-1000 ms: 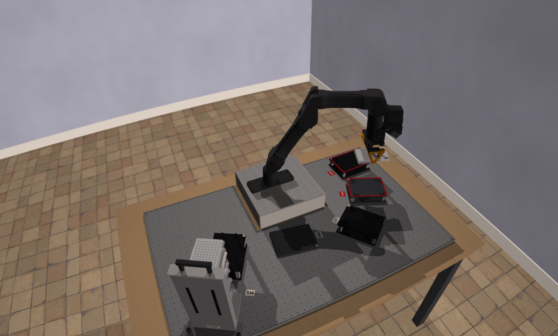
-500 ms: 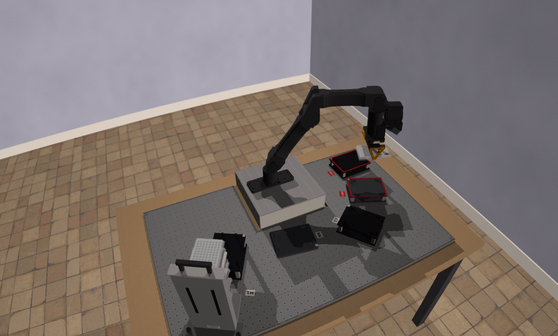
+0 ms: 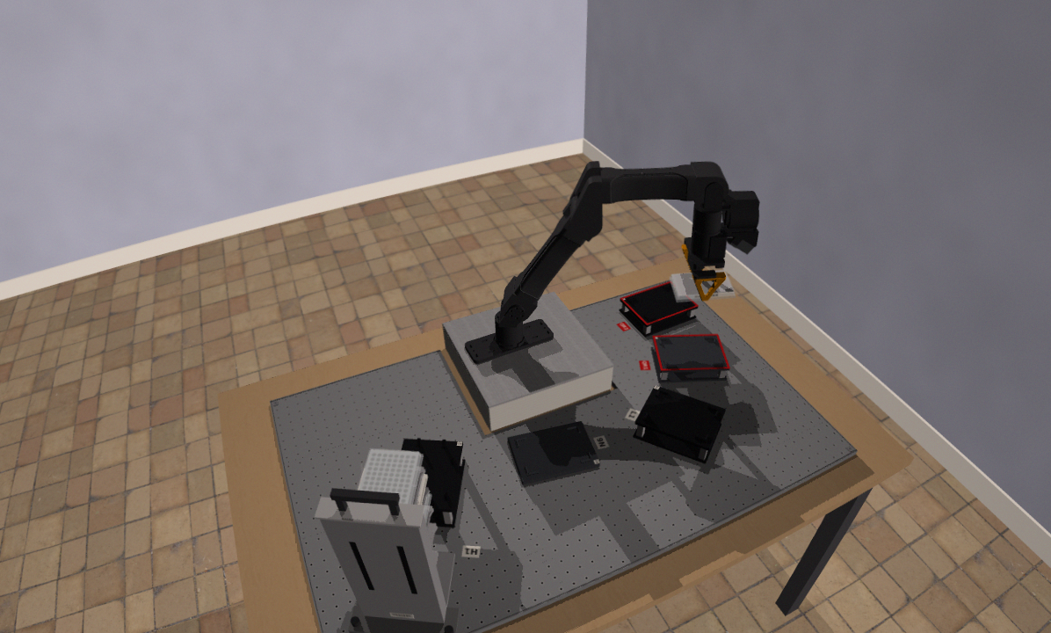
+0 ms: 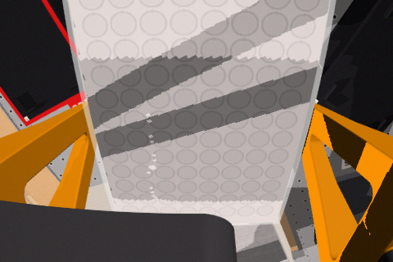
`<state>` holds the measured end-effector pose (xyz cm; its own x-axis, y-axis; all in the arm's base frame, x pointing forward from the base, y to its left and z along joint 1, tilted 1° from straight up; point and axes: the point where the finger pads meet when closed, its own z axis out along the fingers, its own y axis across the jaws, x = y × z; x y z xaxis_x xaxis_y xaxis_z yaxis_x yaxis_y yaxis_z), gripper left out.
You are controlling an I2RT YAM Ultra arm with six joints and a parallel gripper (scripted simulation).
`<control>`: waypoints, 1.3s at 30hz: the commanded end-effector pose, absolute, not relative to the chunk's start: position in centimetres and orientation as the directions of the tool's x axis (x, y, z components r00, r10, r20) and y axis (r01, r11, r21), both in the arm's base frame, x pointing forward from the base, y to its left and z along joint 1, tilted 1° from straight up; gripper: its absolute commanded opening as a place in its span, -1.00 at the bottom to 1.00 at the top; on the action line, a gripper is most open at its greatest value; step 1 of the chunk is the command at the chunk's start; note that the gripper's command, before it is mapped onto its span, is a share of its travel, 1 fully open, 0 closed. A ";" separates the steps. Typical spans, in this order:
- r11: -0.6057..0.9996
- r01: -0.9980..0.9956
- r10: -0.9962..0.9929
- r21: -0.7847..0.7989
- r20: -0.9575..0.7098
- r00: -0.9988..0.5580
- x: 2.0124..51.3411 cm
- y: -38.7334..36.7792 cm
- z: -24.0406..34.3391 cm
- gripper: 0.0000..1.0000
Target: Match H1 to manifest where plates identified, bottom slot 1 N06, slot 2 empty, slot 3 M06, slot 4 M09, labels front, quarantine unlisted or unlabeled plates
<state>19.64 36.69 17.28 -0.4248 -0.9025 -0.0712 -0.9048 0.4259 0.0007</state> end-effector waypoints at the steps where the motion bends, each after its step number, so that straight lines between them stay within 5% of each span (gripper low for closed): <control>1: 0.429 -0.903 -0.903 0.004 -0.011 -0.429 19.8 37.3 18.3 0.73; 39: 0.438 -0.899 -0.899 0.003 -0.035 -0.438 20.2 37.4 9.9 0.73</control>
<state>19.35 36.72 9.00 -0.4262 -0.9037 0.0421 -0.9043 0.4268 0.0067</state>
